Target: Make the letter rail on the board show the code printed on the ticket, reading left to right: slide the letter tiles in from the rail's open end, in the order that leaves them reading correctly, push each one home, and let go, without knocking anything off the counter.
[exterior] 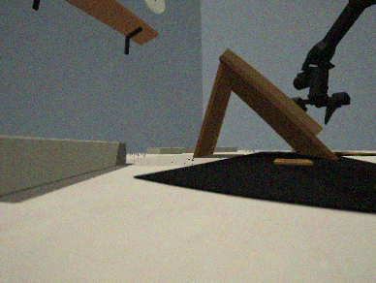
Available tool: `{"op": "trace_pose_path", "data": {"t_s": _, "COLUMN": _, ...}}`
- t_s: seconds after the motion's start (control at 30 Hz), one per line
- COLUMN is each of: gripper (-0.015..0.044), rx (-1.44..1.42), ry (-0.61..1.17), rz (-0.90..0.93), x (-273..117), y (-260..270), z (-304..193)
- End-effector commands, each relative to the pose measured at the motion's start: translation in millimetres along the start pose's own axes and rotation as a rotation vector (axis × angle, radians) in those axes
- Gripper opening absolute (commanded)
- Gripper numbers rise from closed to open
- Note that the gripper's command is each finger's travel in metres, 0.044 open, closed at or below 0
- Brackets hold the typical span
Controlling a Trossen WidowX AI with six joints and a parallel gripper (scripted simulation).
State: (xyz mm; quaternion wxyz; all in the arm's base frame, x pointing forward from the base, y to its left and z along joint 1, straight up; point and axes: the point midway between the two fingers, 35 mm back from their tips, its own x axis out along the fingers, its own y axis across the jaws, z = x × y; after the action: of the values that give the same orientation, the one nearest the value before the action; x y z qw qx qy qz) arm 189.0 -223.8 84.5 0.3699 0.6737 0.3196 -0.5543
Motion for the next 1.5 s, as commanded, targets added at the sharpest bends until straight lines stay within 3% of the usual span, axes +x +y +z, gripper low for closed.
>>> {"op": "trace_pose_path", "data": {"t_s": 0.0, "gripper": 0.0340, "rx": 0.829, "ry": -0.135, "rz": -0.056, "x": 41.4, "y": -20.2, "z": 14.1}}
{"op": "trace_pose_path", "data": {"t_s": 0.2, "gripper": 0.0340, "rx": 1.094, "ry": -0.175, "rz": -0.038, "x": 48.3, "y": -23.3, "z": 16.9}}
{"op": "trace_pose_path", "data": {"t_s": 0.9, "gripper": 0.0340, "rx": 1.095, "ry": -0.176, "rz": -0.038, "x": 48.1, "y": -23.1, "z": 18.8}}
{"op": "trace_pose_path", "data": {"t_s": 1.13, "gripper": 0.0340, "rx": 1.095, "ry": -0.176, "rz": -0.038, "x": 79.5, "y": -27.0, "z": 23.2}}
{"op": "trace_pose_path", "data": {"t_s": 1.47, "gripper": 0.0340, "rx": 1.095, "ry": -0.176, "rz": -0.038, "x": 80.9, "y": -27.2, "z": 24.5}}
